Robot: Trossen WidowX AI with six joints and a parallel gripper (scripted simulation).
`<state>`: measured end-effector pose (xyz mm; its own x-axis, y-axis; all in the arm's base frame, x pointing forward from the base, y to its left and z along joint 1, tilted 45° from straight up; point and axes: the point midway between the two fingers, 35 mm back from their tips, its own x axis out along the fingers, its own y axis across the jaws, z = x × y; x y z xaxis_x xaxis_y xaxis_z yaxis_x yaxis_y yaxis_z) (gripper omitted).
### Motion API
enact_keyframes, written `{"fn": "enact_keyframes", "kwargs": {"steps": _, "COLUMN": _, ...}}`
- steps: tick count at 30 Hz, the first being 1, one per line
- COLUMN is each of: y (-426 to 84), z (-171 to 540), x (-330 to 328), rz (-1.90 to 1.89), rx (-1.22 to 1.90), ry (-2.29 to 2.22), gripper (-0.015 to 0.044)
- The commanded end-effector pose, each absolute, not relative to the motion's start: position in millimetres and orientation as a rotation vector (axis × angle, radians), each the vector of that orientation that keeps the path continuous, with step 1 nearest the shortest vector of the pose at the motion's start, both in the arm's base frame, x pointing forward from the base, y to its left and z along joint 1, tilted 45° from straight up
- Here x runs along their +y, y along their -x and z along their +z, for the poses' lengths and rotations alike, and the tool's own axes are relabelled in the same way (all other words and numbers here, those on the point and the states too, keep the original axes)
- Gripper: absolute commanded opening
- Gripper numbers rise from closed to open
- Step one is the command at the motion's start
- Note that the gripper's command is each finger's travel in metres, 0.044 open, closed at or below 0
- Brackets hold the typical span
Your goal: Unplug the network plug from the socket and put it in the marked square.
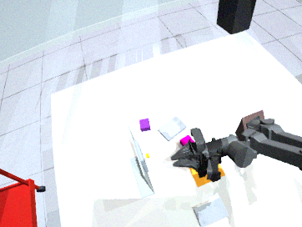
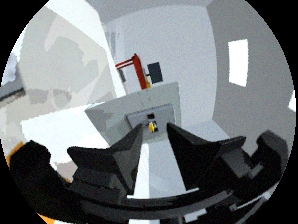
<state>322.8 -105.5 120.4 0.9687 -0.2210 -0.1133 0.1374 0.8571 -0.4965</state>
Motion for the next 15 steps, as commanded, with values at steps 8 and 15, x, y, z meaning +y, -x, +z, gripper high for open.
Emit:
{"fn": "enact_keyframes", "kwargs": {"steps": 8, "y": -280, "z": 78, "x": -120, "rz": -0.220, "rx": 0.259, "ry": 0.659, "gripper": 0.0156}}
{"fn": "enact_keyframes", "kwargs": {"steps": 15, "y": -271, "z": 72, "x": -122, "rz": -0.227, "rx": 0.278, "ry": 0.690, "gripper": 0.0156}}
